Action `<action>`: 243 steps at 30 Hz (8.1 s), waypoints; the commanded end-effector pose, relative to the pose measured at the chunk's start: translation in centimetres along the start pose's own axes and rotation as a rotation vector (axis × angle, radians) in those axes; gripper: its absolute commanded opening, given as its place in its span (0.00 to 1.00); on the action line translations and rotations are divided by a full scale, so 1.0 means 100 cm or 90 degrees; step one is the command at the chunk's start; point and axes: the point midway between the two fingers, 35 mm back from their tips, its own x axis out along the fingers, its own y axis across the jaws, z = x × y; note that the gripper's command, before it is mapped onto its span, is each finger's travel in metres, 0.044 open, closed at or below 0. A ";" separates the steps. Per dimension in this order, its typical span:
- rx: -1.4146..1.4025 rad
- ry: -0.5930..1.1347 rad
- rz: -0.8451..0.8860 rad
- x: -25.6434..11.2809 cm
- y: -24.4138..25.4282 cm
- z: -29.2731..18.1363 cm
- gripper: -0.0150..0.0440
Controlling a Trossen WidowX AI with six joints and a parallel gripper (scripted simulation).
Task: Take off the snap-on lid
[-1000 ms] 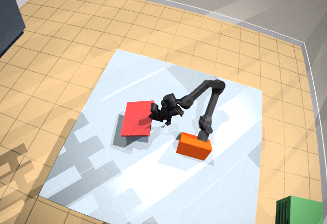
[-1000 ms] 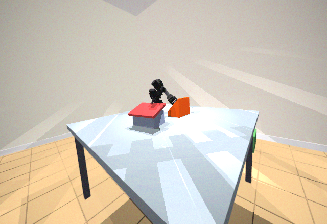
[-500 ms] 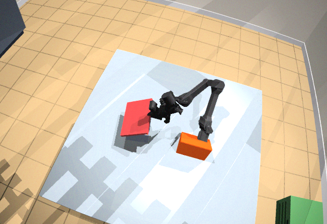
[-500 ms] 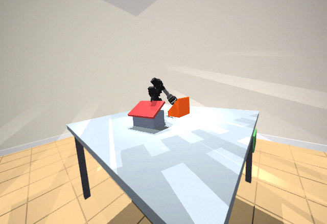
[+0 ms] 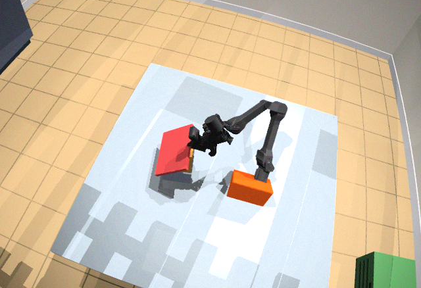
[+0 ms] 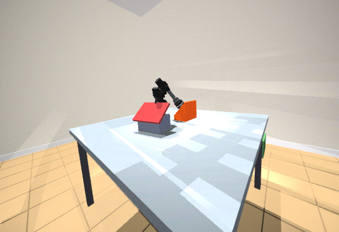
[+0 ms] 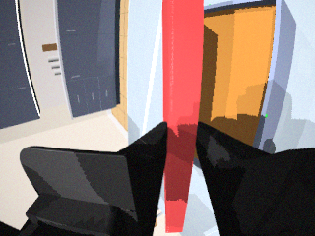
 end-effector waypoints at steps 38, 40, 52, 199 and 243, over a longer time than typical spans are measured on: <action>0.001 0.001 0.002 -0.026 0.049 -0.002 0.25; 0.001 0.001 0.002 -0.028 0.051 -0.002 0.25; 0.001 0.001 0.002 -0.026 0.043 -0.022 0.25; 0.011 0.009 0.004 -0.055 0.020 -0.295 0.25; 0.011 0.009 0.004 -0.030 -0.009 -0.294 0.25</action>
